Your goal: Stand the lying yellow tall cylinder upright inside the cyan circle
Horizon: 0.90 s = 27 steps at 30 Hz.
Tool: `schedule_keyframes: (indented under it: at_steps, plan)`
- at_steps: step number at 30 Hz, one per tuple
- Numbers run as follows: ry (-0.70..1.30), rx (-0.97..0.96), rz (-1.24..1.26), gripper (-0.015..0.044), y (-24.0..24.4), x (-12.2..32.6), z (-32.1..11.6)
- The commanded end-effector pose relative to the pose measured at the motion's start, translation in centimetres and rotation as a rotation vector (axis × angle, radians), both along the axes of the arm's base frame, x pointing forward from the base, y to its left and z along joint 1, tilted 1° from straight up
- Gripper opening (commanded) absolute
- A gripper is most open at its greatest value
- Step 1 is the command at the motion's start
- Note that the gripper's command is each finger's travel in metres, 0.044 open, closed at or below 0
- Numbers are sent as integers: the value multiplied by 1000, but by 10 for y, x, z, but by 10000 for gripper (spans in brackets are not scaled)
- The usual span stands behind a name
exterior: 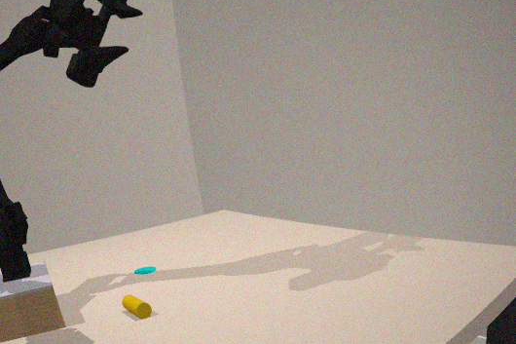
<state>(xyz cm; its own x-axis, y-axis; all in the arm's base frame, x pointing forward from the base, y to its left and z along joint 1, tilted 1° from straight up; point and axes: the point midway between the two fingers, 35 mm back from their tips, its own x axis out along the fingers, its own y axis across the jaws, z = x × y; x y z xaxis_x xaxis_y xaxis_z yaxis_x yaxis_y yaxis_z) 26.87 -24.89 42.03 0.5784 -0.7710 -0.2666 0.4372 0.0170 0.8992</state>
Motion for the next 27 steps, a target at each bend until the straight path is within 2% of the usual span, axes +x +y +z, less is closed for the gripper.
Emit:
schedule_keyframes:
  at_steps: [1,14,27]
  plan:
    - [112,43,41,309,-2,11,-34]
    - [500,218,207,309,6,27,-156]
    - [844,423,411,309,37,12,-264]
